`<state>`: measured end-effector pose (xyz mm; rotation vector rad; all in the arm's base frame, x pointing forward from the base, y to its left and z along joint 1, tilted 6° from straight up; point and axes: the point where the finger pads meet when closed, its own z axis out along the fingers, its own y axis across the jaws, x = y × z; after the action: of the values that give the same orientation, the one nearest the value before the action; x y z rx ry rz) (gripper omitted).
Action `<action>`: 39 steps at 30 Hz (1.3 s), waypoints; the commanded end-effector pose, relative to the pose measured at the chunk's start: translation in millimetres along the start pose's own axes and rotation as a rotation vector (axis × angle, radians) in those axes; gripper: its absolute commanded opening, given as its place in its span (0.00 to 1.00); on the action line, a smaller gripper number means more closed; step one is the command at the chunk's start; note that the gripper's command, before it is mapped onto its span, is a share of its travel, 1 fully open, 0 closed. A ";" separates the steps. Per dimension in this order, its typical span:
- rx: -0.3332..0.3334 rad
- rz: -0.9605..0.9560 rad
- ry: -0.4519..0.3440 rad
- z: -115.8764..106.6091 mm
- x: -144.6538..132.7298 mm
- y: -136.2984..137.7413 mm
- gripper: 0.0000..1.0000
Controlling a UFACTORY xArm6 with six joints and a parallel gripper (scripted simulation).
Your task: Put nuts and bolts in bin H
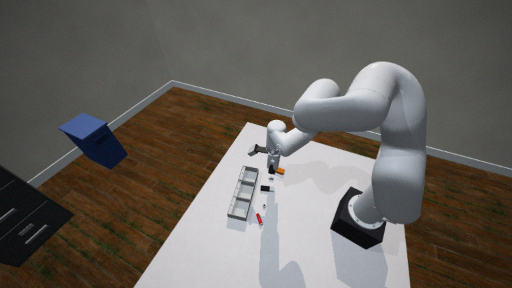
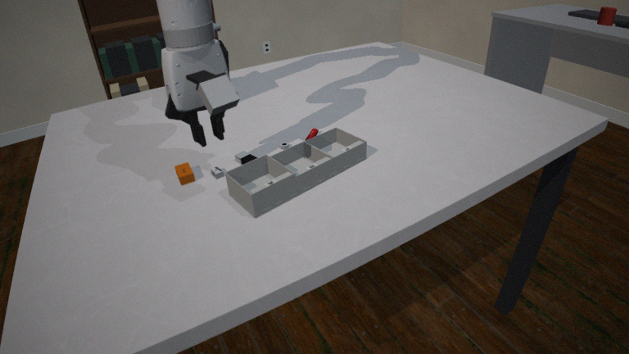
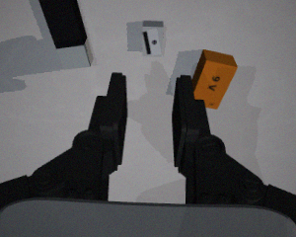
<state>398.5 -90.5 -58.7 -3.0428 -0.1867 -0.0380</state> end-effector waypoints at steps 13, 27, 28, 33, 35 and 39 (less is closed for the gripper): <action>-0.001 0.000 0.003 14.9 1.3 0.7 0.29; -0.001 0.000 0.003 58.0 2.5 0.8 0.29; -0.001 0.000 0.003 58.0 2.7 0.8 0.29; -0.001 0.000 0.003 60.6 2.7 0.8 0.29; -0.001 0.000 0.003 63.3 2.5 0.8 0.29; -0.001 0.000 0.003 68.6 1.9 0.6 0.29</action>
<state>400.8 -84.7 -122.2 -3.0442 -0.1867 -0.0359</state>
